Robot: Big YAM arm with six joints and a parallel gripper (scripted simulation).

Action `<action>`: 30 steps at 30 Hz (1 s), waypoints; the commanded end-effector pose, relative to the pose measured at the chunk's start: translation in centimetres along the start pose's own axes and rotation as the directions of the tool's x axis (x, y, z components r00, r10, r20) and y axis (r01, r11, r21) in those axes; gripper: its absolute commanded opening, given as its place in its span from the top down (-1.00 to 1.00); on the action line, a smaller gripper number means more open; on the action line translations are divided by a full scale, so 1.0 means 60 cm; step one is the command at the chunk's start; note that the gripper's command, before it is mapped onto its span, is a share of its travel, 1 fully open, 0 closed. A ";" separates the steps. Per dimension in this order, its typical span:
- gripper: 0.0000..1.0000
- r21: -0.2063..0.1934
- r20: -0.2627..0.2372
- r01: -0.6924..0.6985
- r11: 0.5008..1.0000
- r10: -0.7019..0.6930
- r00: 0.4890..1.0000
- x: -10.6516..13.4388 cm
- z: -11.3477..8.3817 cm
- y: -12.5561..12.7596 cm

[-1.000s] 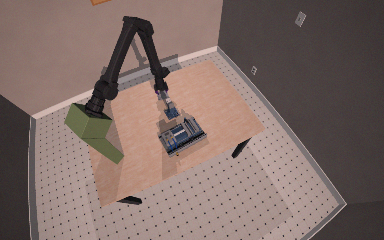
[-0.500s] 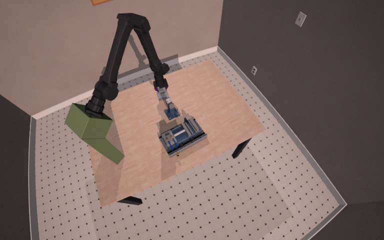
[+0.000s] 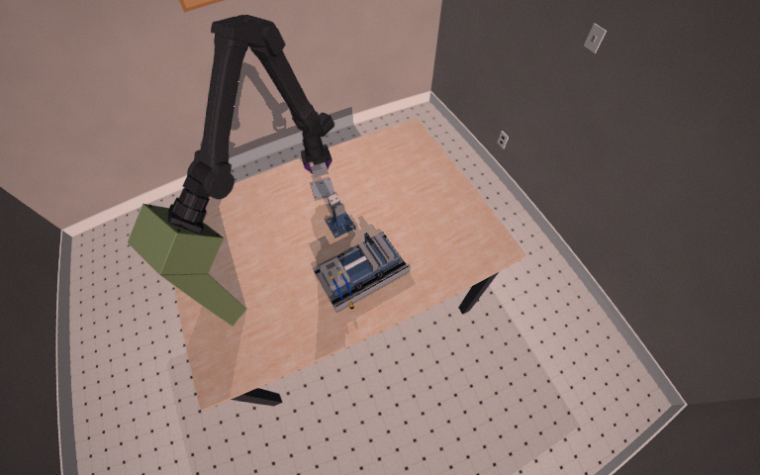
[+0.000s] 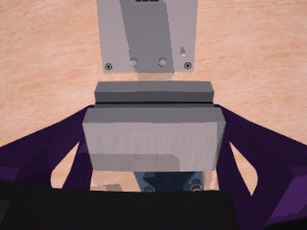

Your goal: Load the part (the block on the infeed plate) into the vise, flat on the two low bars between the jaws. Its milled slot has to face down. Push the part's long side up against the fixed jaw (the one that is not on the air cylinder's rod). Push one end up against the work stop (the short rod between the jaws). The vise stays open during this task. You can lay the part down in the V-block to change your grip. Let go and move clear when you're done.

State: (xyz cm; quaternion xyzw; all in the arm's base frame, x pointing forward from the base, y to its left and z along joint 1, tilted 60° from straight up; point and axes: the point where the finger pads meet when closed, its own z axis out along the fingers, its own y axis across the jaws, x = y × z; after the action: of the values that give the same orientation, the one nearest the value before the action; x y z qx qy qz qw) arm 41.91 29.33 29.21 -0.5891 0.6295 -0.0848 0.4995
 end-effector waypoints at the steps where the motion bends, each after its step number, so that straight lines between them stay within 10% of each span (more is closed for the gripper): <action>1: 1.00 -0.010 0.005 -0.004 1.000 0.004 1.000 -0.008 -0.028 0.010; 30: 1.00 -0.008 0.006 -0.005 1.000 0.005 1.000 -0.008 -0.169 0.008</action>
State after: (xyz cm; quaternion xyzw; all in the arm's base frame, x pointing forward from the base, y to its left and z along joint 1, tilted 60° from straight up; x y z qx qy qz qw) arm 35.23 24.98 33.56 -0.5904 0.6298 -0.0852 0.4975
